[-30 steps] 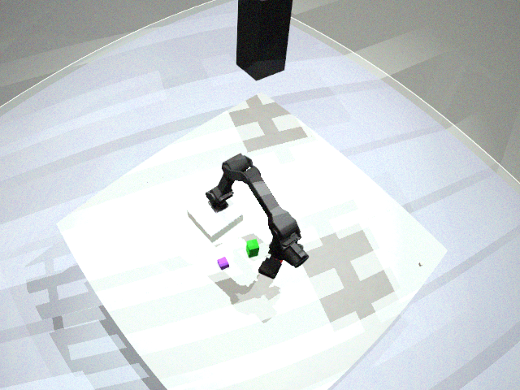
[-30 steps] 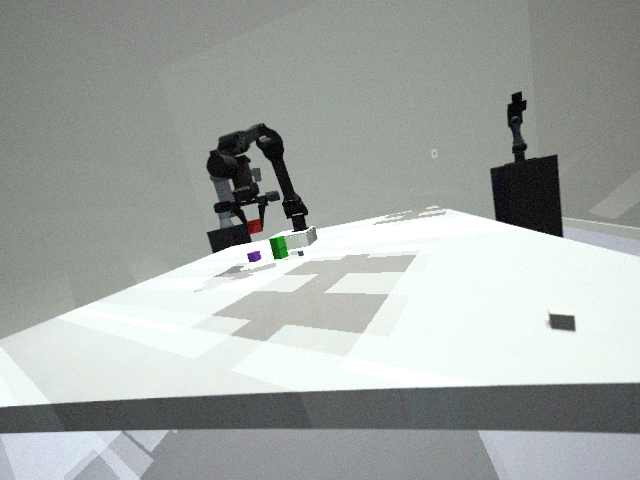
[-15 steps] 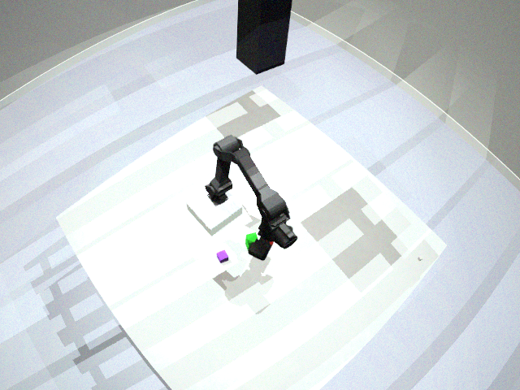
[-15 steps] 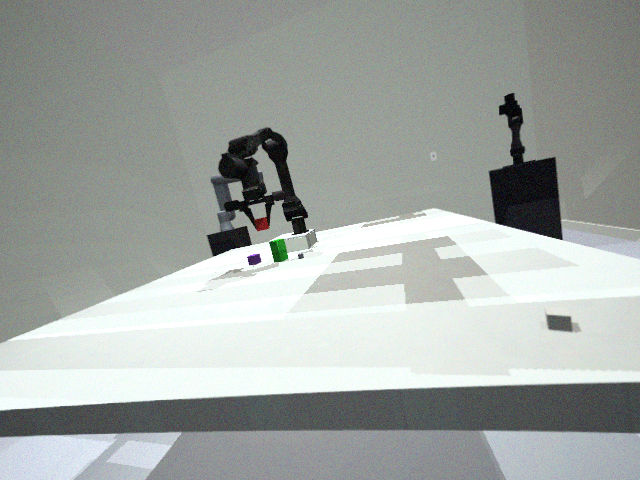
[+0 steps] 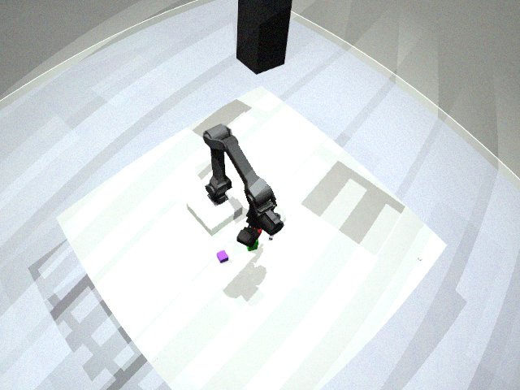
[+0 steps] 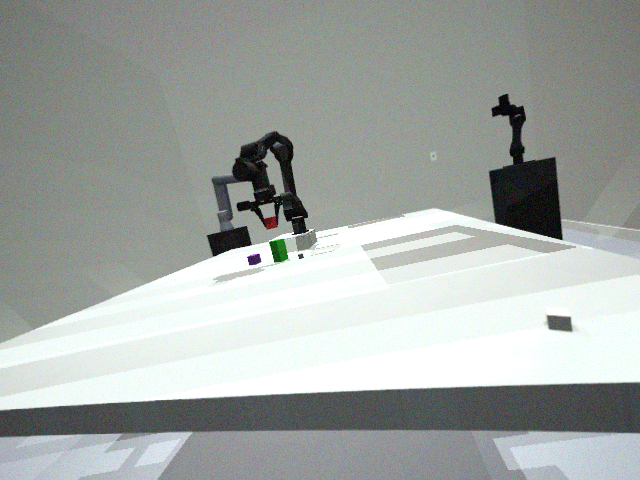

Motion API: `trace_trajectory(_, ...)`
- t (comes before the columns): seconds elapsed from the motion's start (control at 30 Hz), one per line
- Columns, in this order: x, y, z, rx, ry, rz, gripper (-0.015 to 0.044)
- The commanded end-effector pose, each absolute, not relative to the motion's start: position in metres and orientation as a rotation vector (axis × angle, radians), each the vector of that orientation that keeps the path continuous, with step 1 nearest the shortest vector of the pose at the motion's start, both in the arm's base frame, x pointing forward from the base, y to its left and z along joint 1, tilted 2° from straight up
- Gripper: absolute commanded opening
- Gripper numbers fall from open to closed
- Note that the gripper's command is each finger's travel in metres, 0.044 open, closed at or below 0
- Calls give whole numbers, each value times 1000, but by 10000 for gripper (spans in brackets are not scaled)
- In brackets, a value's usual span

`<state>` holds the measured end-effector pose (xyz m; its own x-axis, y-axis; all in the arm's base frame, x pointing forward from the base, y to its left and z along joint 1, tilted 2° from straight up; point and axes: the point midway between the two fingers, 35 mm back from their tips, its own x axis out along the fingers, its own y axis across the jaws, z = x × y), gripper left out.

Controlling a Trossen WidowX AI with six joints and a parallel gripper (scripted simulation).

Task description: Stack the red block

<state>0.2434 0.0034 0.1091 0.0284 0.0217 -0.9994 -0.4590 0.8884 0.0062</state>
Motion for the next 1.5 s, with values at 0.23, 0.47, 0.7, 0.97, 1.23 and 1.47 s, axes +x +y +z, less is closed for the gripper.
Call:
trace_trajectory(0.23, 232, 3, 93, -362, 1502, 391, 0)
trace_trajectory(0.47, 233, 4, 75, -362, 1502, 391, 0)
trace_trajectory(0.7, 233, 4, 64, -362, 1503, 391, 0)
trace_trajectory(0.97, 233, 4, 63, -362, 1503, 391, 0)
trace_trajectory(1.23, 233, 4, 63, -362, 1503, 391, 0)
trace_trajectory(1.47, 233, 4, 62, -362, 1503, 391, 0)
